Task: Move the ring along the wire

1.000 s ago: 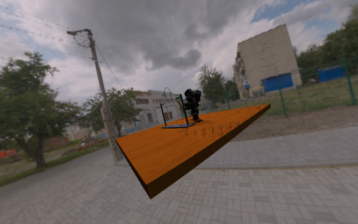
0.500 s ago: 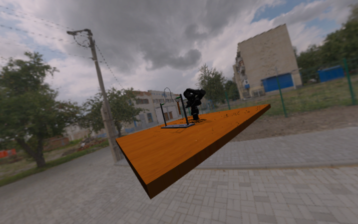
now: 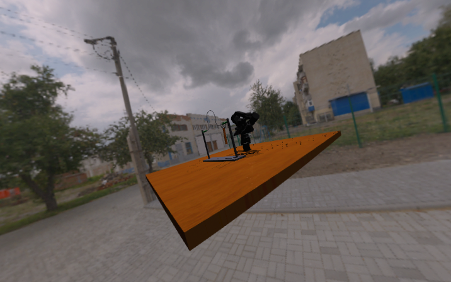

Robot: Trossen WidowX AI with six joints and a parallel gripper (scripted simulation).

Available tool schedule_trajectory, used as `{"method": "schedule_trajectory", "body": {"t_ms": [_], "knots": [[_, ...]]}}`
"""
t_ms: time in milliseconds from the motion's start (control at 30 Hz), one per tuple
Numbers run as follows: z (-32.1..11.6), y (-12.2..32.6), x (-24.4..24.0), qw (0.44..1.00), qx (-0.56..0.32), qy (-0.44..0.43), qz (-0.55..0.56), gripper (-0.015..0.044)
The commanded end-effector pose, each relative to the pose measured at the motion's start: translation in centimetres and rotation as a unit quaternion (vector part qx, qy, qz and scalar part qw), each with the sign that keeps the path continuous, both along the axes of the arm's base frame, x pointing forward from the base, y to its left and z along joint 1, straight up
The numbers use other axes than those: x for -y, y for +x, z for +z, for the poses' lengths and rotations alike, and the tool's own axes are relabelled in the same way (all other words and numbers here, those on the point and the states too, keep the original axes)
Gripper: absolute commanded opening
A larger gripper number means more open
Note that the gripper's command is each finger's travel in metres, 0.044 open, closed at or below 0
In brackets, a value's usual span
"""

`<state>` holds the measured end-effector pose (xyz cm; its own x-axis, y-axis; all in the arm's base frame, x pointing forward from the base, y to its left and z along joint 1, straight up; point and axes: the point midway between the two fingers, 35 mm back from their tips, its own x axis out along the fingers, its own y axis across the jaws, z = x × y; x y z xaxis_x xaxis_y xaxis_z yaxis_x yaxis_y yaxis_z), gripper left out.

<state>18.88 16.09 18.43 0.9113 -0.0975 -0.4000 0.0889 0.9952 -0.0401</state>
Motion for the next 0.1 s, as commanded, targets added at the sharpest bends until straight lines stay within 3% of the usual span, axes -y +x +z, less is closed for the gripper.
{"method": "schedule_trajectory", "body": {"t_ms": [0, 67], "knots": [[0.09, -0.01, 0.05, 1.000, 0.001, 0.001, -0.001, 0.0440], [0.09, -0.01, 0.05, 1.000, 0.001, 0.001, -0.001, 0.0440]]}}
